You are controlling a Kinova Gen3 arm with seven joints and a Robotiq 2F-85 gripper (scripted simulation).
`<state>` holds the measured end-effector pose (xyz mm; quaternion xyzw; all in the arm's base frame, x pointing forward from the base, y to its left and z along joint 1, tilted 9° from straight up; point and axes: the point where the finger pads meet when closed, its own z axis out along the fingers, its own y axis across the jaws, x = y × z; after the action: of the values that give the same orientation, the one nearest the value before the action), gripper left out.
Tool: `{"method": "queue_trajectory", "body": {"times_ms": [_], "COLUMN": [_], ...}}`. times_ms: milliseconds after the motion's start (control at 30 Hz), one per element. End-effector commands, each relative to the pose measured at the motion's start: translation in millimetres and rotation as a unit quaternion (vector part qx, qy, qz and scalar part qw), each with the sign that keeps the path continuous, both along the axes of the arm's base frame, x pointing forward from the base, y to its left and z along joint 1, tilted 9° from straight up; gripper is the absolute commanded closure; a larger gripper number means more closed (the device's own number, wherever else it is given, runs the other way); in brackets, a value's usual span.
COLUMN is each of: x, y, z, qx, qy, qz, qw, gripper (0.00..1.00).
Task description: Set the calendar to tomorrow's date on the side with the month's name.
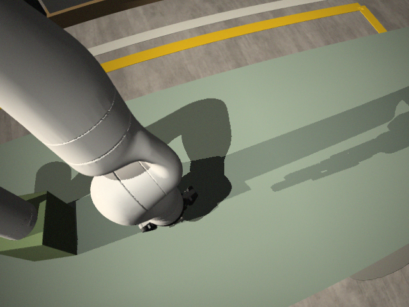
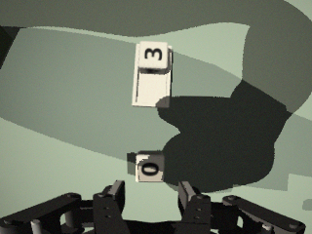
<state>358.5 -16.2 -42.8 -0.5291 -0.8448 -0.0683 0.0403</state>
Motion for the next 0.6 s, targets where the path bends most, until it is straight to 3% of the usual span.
{"method": "queue_trajectory", "body": {"times_ms": [0, 567], "x": [-2.4, -2.5], "y": [2.0, 2.5], "z": [-0.6, -4.5], "qx": [0.002, 0.002], "qy": [0.003, 0.005], "qz": [-0.003, -0.003], "qw": [1.0, 1.0], "gripper": [0.52, 0.52]}}
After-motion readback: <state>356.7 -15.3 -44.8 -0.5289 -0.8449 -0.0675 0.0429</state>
